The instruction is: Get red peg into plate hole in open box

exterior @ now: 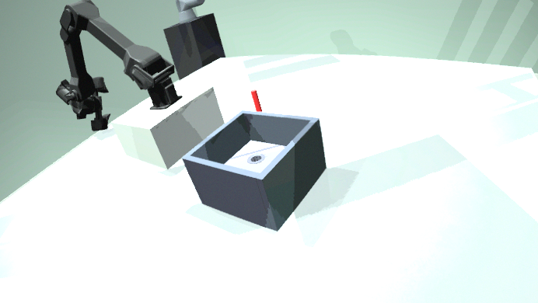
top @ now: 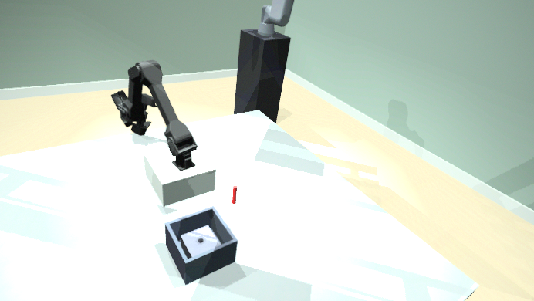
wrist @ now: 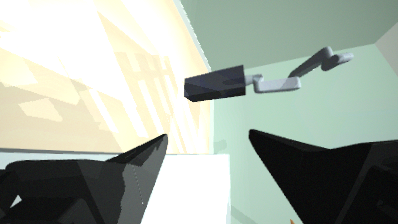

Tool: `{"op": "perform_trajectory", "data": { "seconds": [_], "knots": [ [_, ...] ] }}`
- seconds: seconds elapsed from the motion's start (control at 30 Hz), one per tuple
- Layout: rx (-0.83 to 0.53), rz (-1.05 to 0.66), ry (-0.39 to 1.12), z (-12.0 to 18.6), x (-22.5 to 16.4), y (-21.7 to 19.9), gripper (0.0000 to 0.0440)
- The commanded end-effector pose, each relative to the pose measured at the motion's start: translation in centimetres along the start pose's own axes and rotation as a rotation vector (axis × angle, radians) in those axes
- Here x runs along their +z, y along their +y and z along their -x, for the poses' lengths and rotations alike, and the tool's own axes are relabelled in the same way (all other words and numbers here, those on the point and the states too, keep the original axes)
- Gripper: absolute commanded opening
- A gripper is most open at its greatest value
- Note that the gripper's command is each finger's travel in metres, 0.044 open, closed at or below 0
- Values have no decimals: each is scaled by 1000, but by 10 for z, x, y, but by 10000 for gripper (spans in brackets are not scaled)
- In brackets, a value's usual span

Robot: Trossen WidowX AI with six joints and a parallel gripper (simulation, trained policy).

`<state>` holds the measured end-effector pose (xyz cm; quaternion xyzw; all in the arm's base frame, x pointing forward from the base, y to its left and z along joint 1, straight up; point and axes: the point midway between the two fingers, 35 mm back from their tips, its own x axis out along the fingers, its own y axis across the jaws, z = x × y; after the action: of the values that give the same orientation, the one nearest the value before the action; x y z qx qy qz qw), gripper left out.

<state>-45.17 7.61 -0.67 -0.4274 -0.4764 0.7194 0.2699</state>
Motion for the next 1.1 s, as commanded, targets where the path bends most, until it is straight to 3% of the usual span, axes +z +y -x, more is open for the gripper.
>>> {"op": "perform_trajectory", "data": {
  "seconds": [0.0,0.2,0.57,0.83,1.07],
  "knots": [
    [7,-11,-18,3,6,3,413],
    [89,-39,-168,56,50,38,431],
    [284,-62,-459,213,110,97,386],
    [445,-39,-648,338,114,127,353],
    [588,26,-799,446,88,143,328]
  ]
}}
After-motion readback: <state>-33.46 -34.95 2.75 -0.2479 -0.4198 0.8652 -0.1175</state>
